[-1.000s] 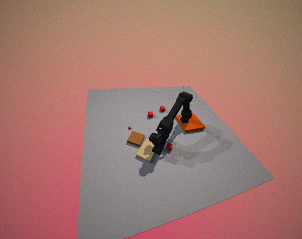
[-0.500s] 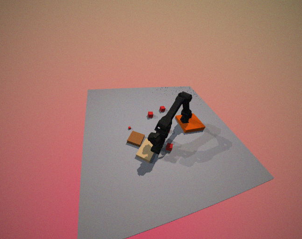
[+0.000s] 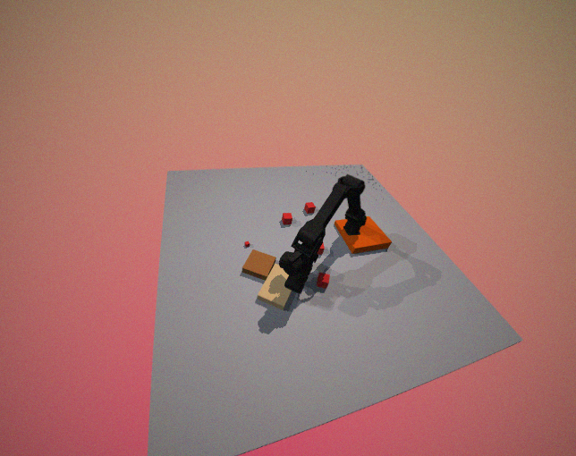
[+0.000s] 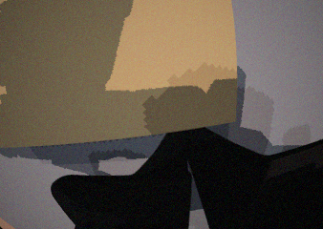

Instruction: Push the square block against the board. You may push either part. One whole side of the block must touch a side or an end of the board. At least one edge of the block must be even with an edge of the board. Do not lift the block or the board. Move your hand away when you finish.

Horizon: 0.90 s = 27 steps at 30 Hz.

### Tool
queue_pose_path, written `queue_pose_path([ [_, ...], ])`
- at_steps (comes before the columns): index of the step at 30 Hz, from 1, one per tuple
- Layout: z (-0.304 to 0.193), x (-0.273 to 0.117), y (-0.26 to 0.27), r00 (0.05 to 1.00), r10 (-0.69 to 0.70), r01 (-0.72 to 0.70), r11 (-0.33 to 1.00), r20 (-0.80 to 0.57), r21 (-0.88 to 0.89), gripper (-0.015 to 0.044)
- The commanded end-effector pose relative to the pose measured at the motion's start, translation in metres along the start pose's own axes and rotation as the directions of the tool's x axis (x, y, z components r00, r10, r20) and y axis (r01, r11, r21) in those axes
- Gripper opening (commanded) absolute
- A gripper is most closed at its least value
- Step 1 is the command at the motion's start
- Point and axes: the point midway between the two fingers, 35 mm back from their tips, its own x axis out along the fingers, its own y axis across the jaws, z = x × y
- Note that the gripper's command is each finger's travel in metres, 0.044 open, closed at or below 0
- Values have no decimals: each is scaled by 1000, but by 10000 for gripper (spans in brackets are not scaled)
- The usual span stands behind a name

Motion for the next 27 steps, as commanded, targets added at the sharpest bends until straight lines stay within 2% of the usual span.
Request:
queue_pose_path([
  [1, 6, -1, 1, 1000, 3, -3, 1000, 6, 0, 0],
  [27, 22, -1, 3, 1000, 3, -3, 1000, 8, 0, 0],
])
